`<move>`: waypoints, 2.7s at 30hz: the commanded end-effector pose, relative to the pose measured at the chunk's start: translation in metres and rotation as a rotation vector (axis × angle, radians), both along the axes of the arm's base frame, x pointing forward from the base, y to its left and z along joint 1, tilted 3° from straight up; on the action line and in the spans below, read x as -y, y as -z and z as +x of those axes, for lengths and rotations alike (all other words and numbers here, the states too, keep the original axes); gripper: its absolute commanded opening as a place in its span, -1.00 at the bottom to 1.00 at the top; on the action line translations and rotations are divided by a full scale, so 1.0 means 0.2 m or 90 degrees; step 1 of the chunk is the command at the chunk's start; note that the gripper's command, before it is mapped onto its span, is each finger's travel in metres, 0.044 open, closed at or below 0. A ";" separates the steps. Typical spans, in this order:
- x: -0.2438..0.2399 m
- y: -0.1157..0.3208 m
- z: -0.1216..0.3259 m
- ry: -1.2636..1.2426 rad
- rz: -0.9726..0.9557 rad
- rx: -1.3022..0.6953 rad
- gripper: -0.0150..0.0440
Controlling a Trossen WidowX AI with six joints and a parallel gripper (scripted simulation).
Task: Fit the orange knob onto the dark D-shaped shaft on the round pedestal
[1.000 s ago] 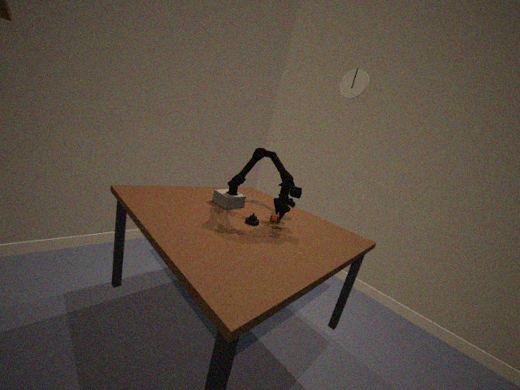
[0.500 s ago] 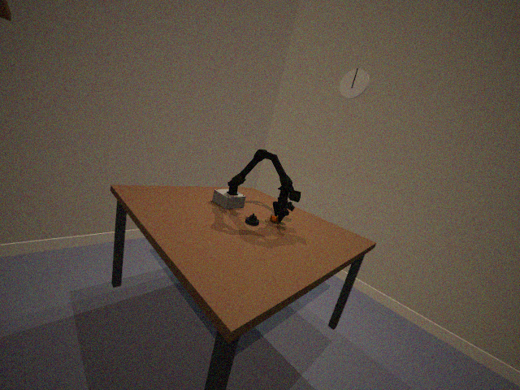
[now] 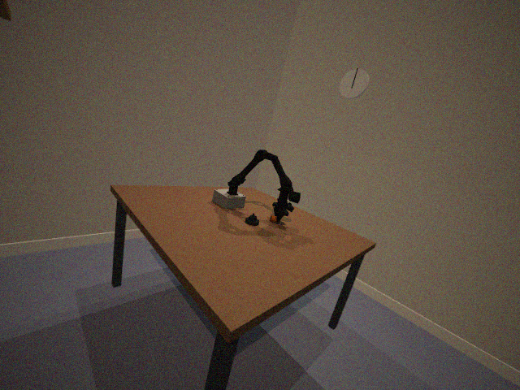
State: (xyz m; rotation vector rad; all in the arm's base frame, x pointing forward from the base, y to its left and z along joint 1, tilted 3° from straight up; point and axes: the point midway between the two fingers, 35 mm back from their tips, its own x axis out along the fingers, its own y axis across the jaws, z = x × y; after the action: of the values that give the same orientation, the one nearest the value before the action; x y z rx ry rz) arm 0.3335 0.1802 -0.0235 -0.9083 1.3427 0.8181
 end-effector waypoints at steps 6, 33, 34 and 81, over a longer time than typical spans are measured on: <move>0.00 0.00 0.00 0.002 -0.001 0.002 0.23; 0.07 -0.05 -0.03 -0.013 0.160 0.079 0.11; 0.07 -0.05 -0.04 -0.014 0.168 0.083 0.11; 0.28 -0.06 -0.14 -0.047 0.567 0.278 0.11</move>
State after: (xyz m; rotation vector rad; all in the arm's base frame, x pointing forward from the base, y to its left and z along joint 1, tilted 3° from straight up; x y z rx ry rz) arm 0.3076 0.1270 -0.0100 -0.4027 0.5095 1.0552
